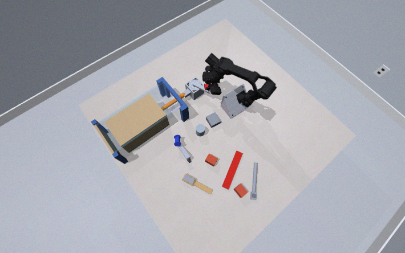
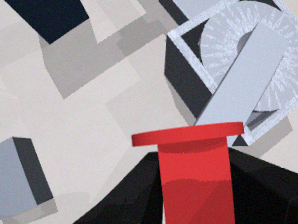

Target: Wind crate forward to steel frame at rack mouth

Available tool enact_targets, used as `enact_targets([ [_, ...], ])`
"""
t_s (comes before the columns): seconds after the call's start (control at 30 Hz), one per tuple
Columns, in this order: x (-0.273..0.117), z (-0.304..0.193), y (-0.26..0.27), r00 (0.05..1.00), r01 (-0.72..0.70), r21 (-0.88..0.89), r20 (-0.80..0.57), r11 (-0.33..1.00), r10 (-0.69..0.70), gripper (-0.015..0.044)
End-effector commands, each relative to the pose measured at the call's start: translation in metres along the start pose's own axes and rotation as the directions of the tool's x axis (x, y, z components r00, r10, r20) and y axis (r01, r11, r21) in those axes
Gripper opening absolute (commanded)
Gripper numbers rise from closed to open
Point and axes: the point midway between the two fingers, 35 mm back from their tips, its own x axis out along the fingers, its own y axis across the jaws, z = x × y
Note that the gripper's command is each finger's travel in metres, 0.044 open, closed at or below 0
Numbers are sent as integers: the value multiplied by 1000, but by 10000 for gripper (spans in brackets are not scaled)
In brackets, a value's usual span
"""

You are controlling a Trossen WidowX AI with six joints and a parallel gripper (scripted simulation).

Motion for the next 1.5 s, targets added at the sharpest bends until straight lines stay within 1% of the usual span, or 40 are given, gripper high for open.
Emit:
enact_targets([
  [0.0, 1, -7, -7, 1000, 6, 7, -17, 1000, -6, 0],
  [1.47, -7, -24, -61, 1000, 11, 7, -18, 1000, -10, 0],
])
